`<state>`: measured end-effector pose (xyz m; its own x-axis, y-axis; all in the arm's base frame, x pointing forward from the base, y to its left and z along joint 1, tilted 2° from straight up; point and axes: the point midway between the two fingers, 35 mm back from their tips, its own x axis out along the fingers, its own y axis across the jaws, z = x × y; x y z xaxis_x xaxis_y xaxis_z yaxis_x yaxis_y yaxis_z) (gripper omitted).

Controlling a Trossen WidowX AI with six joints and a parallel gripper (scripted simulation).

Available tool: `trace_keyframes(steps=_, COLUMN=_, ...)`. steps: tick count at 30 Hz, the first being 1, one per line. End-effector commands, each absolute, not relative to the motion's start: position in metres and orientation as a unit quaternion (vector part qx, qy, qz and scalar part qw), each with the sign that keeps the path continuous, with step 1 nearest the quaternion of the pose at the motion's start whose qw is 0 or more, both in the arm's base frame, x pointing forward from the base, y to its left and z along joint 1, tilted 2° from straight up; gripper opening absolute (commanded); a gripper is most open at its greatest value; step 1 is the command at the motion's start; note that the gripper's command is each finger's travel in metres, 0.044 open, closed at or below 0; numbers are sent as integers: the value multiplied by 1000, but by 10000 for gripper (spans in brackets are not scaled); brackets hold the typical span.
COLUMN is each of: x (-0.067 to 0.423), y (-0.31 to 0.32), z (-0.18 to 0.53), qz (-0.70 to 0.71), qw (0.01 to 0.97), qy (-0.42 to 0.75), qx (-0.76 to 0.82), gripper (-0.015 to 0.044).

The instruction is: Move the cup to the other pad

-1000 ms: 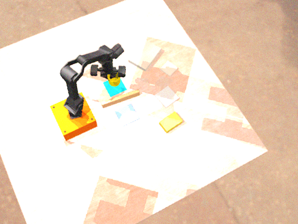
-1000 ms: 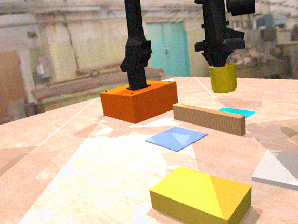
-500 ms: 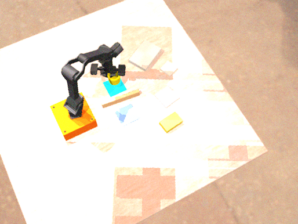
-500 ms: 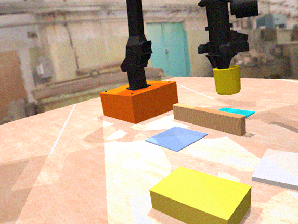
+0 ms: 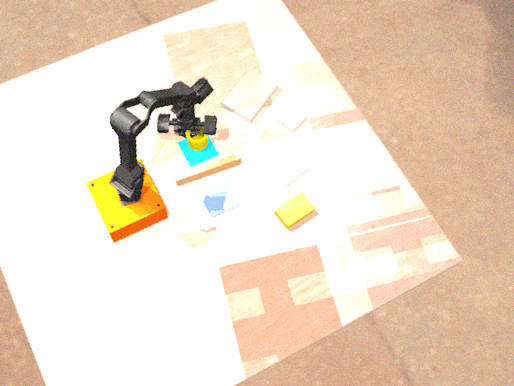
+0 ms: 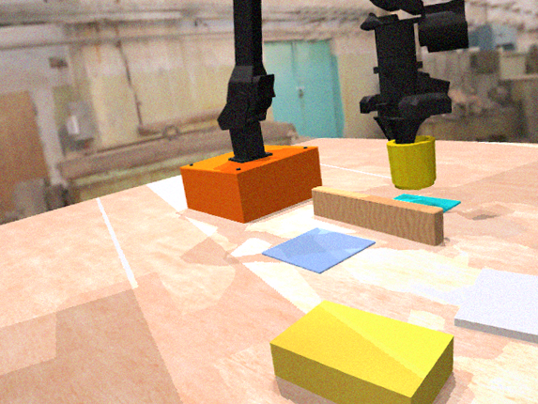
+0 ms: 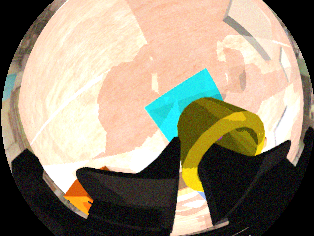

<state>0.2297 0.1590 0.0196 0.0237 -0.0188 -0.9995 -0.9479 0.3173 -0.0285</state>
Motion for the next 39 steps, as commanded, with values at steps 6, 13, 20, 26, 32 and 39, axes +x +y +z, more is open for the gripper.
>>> trace_keyframes(steps=6, x=228, y=158, z=2, qz=403, qw=575, qy=574, qx=-421, gripper=0)
trace_keyframes(steps=13, x=227, y=157, z=-10, qz=403, qw=575, qy=574, qx=-421, gripper=0)
trace_keyframes(steps=20, x=228, y=158, z=-8, qz=403, qw=576, qy=572, qx=-423, gripper=0)
trace_keyframes(steps=26, x=228, y=158, z=-8, qz=403, qw=576, qy=572, qx=-423, gripper=0)
trace_keyframes(steps=32, x=228, y=158, z=-8, qz=403, qw=576, qy=572, qx=-423, gripper=79)
trace_keyframes(steps=39, x=228, y=158, z=-8, qz=403, qw=576, qy=572, qx=-423, gripper=147)
